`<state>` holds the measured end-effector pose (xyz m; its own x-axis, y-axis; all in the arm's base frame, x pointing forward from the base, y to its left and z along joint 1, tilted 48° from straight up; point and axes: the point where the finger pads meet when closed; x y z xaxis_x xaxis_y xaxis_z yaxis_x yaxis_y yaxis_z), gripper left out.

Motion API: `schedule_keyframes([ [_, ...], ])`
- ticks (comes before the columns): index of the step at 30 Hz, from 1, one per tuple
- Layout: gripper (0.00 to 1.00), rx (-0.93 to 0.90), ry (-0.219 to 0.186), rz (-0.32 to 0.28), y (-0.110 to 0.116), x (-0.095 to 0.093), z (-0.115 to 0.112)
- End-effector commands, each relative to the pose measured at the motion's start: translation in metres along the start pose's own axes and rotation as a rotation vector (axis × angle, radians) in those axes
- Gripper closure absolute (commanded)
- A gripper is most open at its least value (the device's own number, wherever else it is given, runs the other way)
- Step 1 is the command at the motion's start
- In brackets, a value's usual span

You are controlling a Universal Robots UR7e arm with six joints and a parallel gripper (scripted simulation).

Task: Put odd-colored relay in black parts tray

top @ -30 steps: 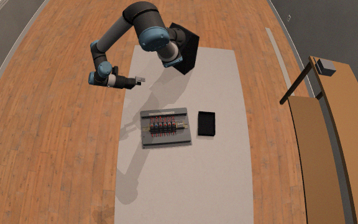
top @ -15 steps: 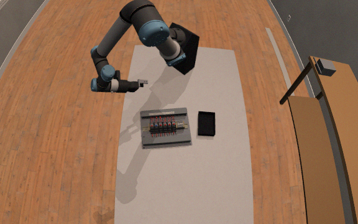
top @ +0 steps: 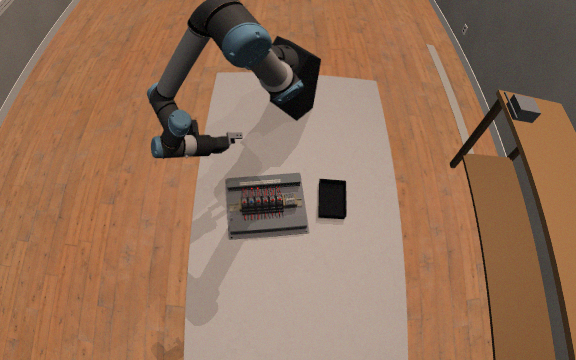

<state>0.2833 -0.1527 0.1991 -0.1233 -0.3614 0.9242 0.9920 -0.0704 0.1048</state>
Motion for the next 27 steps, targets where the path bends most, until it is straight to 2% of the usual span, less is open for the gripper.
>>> schedule_keyframes([
  [1, 0.02, -0.007, -0.011, 0.016, 0.004, -0.002, 0.003],
  [27, 0.02, -0.052, -0.117, 0.103, 0.036, -0.023, 0.032],
])
Point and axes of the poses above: the point where the finger pads meet when closed, its own x axis back along the fingers, its own z axis across the jaws, y = z × x, and after that the axes turned 11 degrees about -x, right-handed
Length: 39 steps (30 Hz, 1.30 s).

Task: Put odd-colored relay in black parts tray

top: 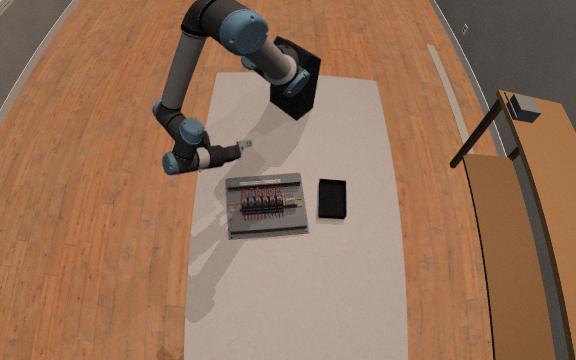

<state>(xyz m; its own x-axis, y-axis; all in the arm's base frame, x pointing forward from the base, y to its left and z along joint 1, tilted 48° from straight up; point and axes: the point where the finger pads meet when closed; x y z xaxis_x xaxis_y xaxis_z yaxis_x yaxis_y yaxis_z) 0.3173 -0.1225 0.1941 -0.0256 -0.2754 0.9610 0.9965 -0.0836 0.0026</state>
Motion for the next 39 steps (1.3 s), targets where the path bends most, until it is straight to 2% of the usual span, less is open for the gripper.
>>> schedule_keyframes([
  [1, 0.02, -0.009, -0.023, 0.013, 0.006, -0.003, 0.007],
  [39, 0.02, -0.063, -0.168, 0.035, 0.046, -0.023, 0.061],
])
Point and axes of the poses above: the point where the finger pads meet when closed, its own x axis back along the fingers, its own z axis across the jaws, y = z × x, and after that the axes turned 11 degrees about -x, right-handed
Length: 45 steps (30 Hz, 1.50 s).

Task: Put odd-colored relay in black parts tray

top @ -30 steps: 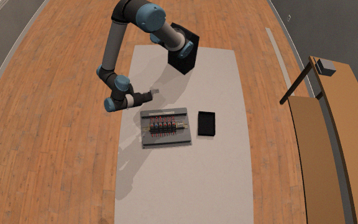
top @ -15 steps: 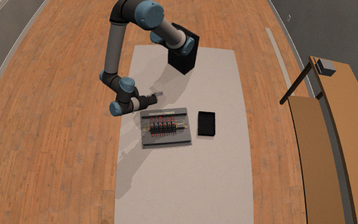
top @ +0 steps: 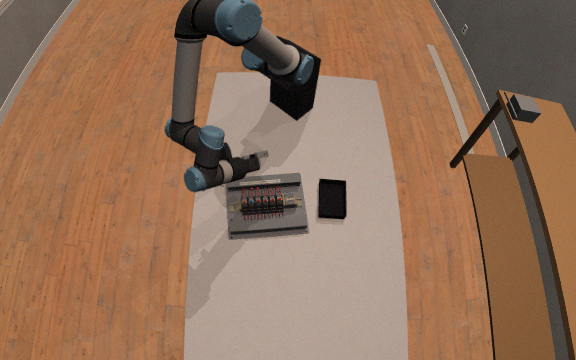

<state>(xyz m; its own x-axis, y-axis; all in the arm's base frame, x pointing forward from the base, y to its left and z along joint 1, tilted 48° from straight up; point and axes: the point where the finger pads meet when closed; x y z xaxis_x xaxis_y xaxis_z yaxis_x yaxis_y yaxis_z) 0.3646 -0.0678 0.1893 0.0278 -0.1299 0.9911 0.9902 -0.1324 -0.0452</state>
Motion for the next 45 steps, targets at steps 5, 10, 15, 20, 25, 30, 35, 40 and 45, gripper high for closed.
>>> schedule_keyframes([
  [5, 0.02, -0.010, -0.025, -0.003, 0.006, -0.001, 0.011],
  [10, 0.02, -0.016, -0.040, -0.007, 0.010, -0.003, 0.019],
  [15, 0.02, -0.022, -0.054, -0.011, 0.013, -0.004, 0.027],
  [20, 0.02, -0.026, -0.062, -0.014, 0.015, -0.004, 0.031],
  [25, 0.02, -0.031, -0.074, -0.018, 0.018, -0.005, 0.038],
  [30, 0.02, -0.036, -0.084, -0.023, 0.020, -0.006, 0.044],
  [35, 0.02, -0.040, -0.093, -0.028, 0.023, -0.007, 0.050],
  [40, 0.02, -0.042, -0.097, -0.030, 0.024, -0.007, 0.053],
  [45, 0.02, -0.045, -0.104, -0.034, 0.025, -0.008, 0.057],
])
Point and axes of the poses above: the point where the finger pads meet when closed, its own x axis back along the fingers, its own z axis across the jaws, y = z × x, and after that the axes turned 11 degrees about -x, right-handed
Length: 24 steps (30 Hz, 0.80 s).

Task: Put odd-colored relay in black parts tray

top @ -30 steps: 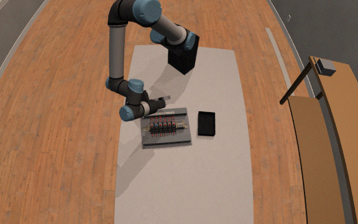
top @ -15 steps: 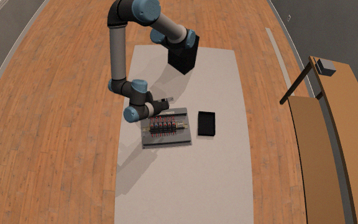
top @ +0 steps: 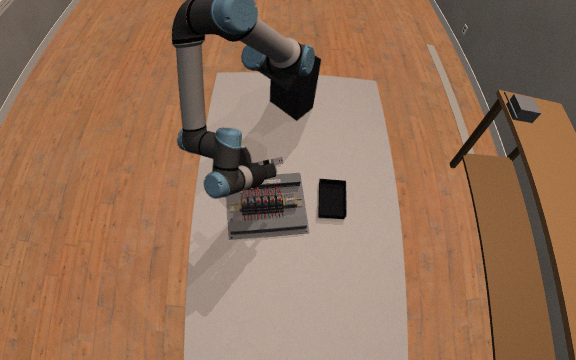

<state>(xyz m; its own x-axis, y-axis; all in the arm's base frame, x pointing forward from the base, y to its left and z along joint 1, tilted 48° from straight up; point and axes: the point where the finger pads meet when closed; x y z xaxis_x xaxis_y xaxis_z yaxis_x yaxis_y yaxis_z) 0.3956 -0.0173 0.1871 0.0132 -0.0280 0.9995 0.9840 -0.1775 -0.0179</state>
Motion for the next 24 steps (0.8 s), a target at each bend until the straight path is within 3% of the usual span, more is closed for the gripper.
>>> schedule_keyframes([
  [1, 0.02, -0.003, -0.006, -0.005, 0.001, 0.000, 0.004],
  [24, 0.02, -0.011, -0.022, -0.016, 0.005, 0.000, 0.016],
])
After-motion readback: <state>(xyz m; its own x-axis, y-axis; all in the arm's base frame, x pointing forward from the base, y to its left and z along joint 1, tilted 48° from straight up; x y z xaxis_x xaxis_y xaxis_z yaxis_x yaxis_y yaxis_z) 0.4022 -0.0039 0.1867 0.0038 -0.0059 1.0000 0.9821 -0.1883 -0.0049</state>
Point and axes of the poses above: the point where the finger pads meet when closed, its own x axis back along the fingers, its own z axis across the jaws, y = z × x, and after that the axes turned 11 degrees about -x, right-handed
